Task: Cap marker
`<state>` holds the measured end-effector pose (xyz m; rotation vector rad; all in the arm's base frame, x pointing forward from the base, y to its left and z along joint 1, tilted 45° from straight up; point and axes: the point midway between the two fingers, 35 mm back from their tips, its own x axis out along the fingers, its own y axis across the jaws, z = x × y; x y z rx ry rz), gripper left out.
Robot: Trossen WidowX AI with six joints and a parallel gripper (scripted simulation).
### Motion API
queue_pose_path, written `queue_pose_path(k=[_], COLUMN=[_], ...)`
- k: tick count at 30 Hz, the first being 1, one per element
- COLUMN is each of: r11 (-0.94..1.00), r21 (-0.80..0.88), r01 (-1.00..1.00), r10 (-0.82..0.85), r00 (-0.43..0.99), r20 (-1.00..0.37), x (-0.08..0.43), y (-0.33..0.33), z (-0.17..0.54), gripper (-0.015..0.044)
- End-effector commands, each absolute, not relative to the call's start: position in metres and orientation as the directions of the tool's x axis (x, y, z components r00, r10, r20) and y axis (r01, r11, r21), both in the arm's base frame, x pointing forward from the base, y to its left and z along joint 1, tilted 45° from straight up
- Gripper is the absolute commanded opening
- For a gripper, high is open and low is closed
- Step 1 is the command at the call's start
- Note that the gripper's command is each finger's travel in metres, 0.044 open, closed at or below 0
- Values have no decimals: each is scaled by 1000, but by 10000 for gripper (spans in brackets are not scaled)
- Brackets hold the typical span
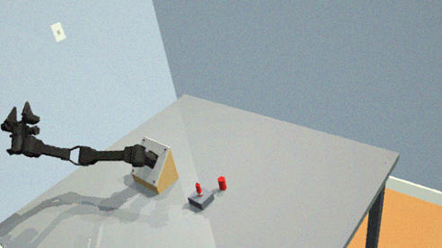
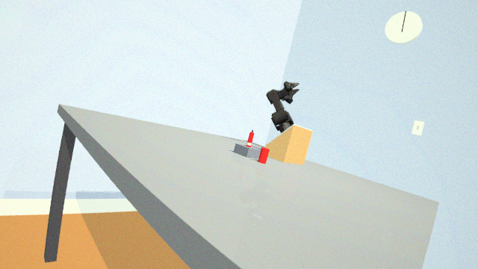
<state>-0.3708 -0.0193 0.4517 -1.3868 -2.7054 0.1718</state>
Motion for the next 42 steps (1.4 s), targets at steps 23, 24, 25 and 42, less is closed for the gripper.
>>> queue_pose_path(k=[23,24,25,42], r11=[544,525,507,194], r21=[-834,-837,-835,-235], r01=[-94,-154,-215,-953], r10=[636,634,634,678], r00=[-603,-584,-563,-43], r20=[482,506,530,734], x=[-204,-190,-175,71], y=[35,40,46,153], z=[627,634,640,666], gripper=[247,247,247,247])
